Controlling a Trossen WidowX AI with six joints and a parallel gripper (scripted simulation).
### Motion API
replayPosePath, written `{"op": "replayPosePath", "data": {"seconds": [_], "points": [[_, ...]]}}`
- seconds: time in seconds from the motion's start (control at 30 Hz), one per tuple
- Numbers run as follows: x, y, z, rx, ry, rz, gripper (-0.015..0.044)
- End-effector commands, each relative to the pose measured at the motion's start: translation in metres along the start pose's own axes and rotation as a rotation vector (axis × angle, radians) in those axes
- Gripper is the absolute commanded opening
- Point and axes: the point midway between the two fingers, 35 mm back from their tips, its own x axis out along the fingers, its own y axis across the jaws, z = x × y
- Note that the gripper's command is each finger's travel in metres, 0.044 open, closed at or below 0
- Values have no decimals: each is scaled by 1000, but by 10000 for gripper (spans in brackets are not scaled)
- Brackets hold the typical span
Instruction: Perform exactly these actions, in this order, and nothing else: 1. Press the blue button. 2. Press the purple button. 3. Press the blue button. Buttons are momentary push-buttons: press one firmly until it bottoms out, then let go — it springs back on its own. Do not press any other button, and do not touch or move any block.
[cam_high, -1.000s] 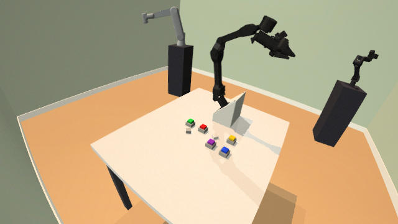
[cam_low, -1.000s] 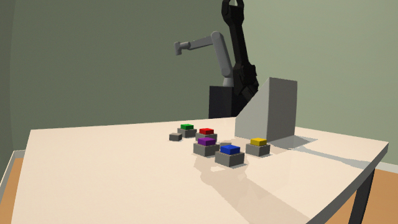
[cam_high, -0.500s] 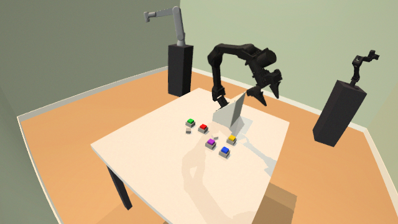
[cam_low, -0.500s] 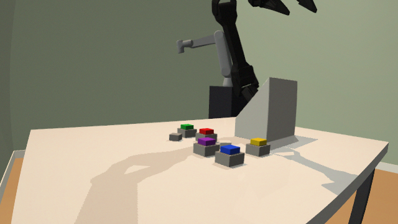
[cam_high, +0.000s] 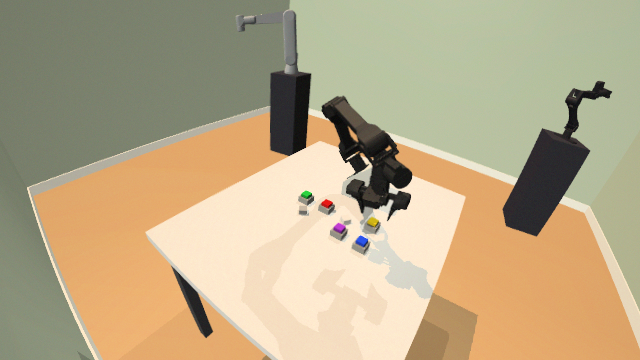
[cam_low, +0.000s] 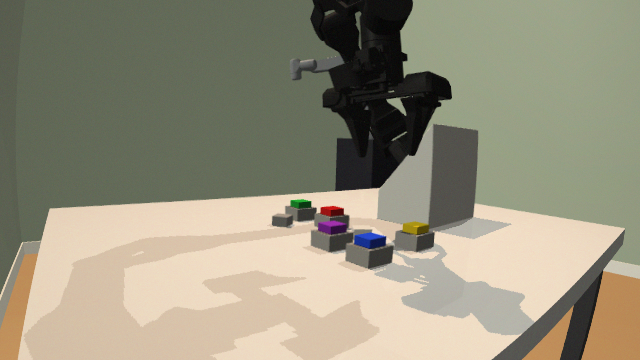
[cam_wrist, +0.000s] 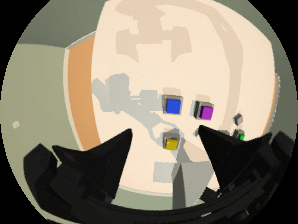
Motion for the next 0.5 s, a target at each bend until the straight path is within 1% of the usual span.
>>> {"op": "replayPosePath", "data": {"seconds": [0.0, 0.17, 0.23, 0.3, 0.33, 0.47], "points": [[23, -21, -2, 109, 27, -93, 400], [23, -21, -2, 109, 27, -93, 400], [37, -21, -1, 109, 27, -93, 348], [71, -25, -2, 109, 26, -94, 295], [81, -26, -3, 109, 26, -95, 269], [85, -27, -4, 109, 26, -96, 164]]}}
